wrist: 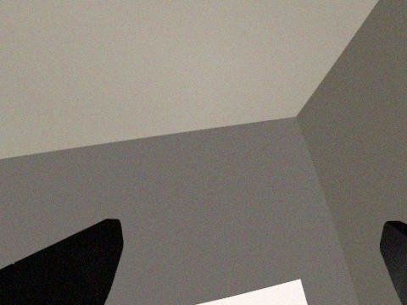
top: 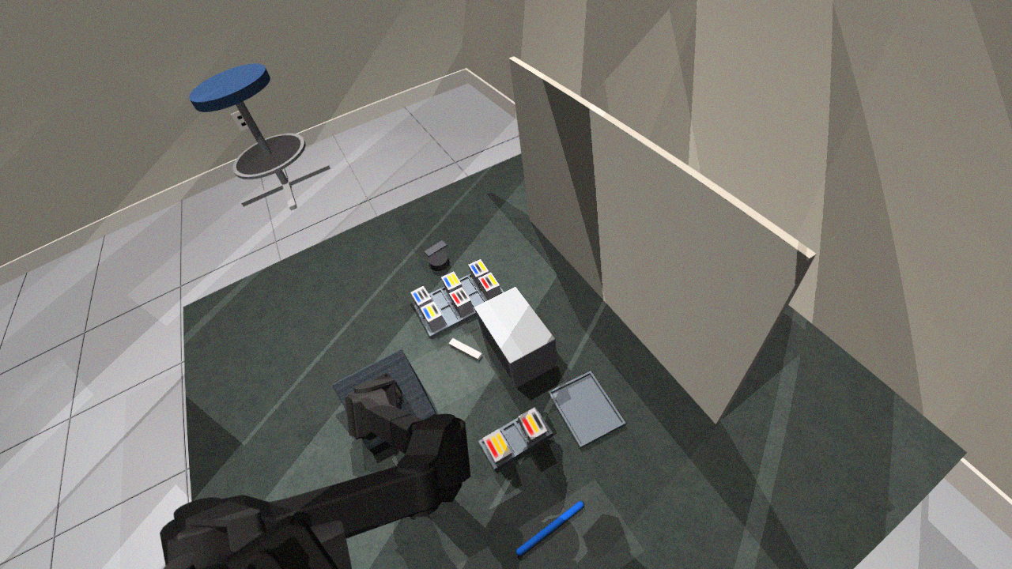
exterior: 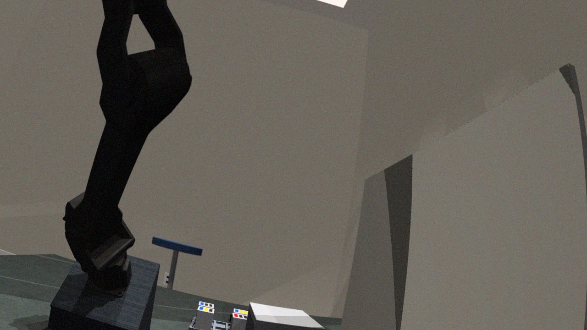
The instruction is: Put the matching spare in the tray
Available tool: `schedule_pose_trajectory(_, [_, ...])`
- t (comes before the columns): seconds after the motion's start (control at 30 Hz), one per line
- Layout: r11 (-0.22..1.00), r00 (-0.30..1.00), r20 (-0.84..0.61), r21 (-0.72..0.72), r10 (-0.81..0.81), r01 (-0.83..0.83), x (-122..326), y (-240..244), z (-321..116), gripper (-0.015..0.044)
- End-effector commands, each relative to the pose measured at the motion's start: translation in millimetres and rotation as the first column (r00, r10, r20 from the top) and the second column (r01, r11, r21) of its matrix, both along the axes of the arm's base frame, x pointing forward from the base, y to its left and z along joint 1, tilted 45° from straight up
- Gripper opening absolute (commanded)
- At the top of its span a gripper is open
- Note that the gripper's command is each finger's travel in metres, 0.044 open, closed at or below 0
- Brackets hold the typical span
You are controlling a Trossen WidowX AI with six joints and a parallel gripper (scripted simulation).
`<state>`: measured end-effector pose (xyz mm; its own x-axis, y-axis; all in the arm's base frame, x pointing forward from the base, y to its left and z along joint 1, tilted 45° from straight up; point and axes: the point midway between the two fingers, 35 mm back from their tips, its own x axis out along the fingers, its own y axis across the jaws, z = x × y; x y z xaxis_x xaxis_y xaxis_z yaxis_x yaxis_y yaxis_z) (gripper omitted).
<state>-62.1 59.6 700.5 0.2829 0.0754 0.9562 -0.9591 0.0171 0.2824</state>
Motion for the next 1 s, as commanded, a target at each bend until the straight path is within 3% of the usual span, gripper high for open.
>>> schedule_pose_trajectory(0.0, [1.000, 1.000, 0.000, 0.000, 0.000, 0.000, 0.0, 0.0, 0.0, 0.0426])
schedule_pose_trajectory(0.27, [1.000, 0.999, 0.044, -0.024, -0.008, 0.009, -12.6, 11.4, 1.5, 0.0440])
schedule_pose_trajectory(0.57, [0.973, 0.966, 0.257, -0.211, -0.038, 0.094, -66.6, 98.4, -5.1, 0.0440])
schedule_pose_trajectory(0.97, [0.830, 0.919, 0.391, -0.494, -0.057, 0.261, -64.9, 227.0, -46.7, 0.0440])
